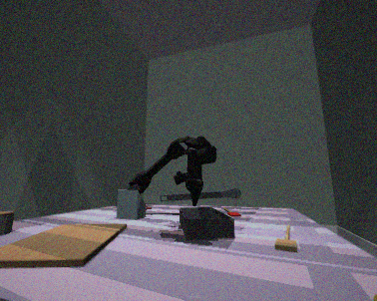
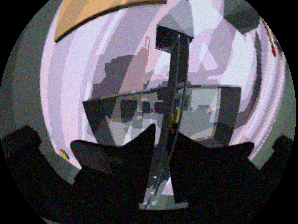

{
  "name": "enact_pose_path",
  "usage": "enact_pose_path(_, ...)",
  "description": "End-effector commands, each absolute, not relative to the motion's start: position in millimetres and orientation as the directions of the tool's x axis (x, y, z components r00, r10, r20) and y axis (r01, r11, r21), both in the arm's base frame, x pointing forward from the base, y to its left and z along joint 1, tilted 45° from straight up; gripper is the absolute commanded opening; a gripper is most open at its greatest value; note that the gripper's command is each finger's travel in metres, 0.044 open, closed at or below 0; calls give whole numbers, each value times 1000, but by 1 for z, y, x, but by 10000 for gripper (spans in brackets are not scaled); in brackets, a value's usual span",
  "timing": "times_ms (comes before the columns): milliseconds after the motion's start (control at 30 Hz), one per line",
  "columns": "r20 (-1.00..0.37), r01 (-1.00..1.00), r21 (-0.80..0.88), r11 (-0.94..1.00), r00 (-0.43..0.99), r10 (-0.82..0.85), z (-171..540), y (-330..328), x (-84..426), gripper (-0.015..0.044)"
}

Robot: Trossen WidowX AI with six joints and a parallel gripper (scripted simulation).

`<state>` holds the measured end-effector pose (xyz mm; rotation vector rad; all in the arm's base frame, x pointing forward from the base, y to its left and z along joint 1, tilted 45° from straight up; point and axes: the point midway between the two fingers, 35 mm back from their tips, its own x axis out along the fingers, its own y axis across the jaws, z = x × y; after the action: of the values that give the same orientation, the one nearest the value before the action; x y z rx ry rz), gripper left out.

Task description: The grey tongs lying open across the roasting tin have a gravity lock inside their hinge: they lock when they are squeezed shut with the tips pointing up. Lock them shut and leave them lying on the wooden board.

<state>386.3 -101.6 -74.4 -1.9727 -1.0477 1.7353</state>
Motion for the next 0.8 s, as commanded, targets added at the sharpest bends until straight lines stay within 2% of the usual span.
enact_pose_path(0,-725,312,-653,-690,8,689,-30,-147,382,-150)
enact_pose_path(533,-720,297,-661,-689,7,693,-26,-152,379,-150)
enact_pose_path(767,-730,96,-679,-728,9,683,-53,-189,355,-150)
